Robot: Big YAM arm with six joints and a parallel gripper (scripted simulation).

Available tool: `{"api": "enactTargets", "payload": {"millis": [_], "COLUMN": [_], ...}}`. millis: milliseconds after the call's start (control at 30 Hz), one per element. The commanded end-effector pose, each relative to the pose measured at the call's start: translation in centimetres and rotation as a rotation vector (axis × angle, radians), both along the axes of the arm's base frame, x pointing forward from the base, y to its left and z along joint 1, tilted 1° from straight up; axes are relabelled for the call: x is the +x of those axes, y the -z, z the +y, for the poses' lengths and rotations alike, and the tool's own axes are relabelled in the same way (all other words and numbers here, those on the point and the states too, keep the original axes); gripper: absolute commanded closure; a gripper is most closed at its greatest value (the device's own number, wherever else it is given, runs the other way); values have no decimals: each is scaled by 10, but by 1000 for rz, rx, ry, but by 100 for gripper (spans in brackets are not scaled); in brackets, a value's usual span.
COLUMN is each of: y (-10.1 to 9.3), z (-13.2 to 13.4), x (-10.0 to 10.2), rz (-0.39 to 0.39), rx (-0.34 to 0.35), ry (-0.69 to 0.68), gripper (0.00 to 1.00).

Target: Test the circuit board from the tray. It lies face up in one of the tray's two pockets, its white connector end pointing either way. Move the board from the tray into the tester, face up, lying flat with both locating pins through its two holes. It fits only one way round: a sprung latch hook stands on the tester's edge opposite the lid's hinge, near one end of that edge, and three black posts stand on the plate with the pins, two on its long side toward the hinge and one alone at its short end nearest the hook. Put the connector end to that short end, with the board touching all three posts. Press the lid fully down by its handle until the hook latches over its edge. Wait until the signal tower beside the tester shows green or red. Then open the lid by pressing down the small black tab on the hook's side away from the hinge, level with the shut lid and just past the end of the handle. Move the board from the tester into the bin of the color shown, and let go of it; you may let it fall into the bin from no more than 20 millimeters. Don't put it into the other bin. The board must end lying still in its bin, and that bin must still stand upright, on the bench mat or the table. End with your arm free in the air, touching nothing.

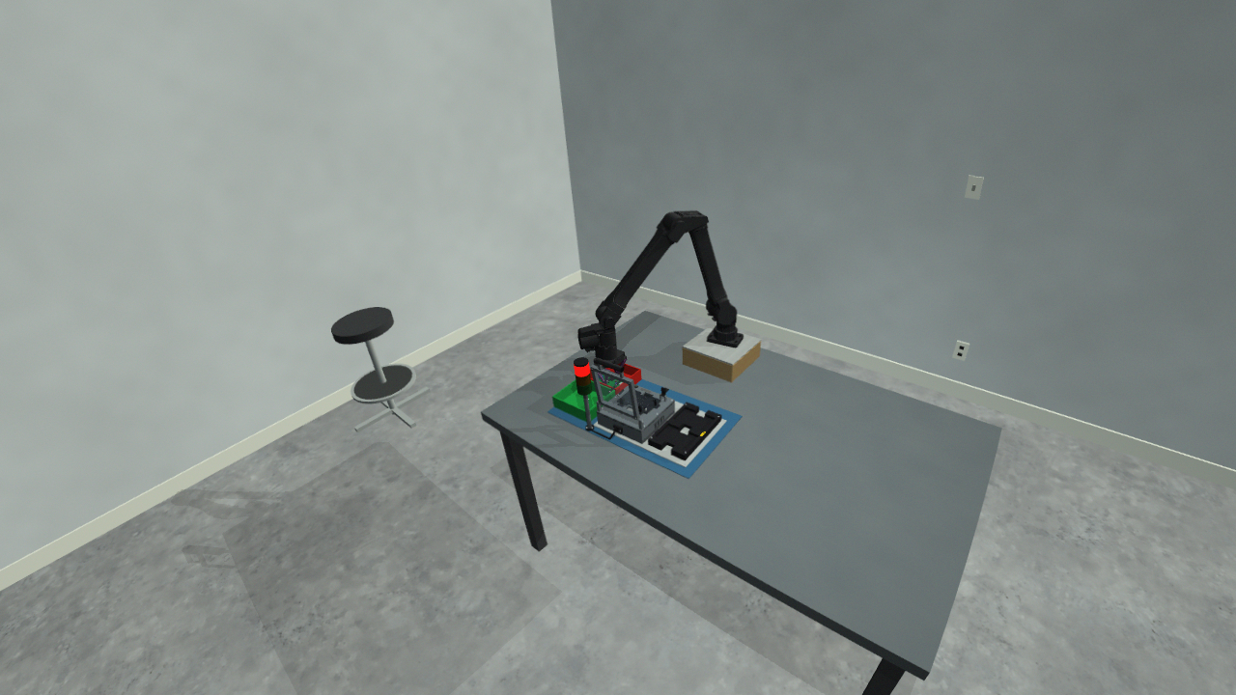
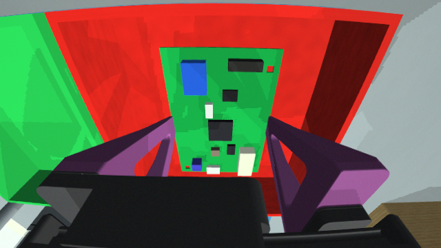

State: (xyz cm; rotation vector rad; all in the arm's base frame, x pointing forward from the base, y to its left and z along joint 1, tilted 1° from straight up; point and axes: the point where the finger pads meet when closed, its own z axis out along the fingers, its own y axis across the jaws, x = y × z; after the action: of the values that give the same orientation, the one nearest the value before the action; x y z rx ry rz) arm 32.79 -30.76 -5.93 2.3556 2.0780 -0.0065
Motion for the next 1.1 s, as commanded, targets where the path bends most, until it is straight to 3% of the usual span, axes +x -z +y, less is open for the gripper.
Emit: {"api": "enactTargets", "payload": {"millis": [0, 1067], "y": [8, 10], "z": [4, 6], "x": [6, 5], "rz": [4, 7], "rx": [1, 3], "ry": [-5, -5], "gripper": [28, 28]}}
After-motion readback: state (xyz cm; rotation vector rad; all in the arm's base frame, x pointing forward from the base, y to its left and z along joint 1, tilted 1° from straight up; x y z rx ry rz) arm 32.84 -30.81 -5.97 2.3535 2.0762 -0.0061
